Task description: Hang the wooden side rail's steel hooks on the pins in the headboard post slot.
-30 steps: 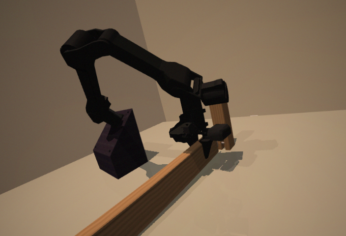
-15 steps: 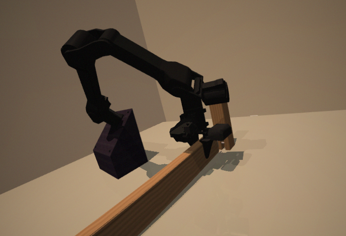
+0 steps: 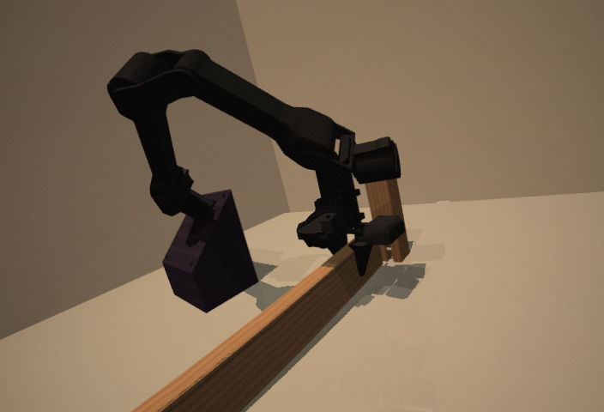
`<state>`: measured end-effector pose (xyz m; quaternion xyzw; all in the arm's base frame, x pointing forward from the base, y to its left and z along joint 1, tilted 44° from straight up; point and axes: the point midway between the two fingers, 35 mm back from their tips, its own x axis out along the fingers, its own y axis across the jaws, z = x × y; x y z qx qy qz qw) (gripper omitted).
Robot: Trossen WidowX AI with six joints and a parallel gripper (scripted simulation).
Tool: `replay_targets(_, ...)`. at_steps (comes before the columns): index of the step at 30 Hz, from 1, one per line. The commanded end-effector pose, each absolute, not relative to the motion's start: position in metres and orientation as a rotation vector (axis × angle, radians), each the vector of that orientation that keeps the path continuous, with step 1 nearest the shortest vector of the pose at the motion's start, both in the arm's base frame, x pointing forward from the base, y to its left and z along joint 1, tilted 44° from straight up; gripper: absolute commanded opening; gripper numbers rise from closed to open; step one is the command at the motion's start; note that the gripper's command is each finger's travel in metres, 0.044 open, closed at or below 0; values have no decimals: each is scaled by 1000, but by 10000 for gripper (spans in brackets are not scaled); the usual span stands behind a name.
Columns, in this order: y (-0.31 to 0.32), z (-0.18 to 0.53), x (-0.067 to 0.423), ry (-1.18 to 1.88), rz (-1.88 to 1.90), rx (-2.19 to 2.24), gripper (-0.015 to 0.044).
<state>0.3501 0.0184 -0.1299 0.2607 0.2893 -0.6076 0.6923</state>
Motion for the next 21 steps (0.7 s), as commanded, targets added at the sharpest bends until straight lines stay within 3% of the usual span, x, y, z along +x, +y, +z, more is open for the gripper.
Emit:
replay_targets(1,25,-131,351,649,-1342,587,0)
replay_targets(21,26,-132,349,649,-1342,587,0)
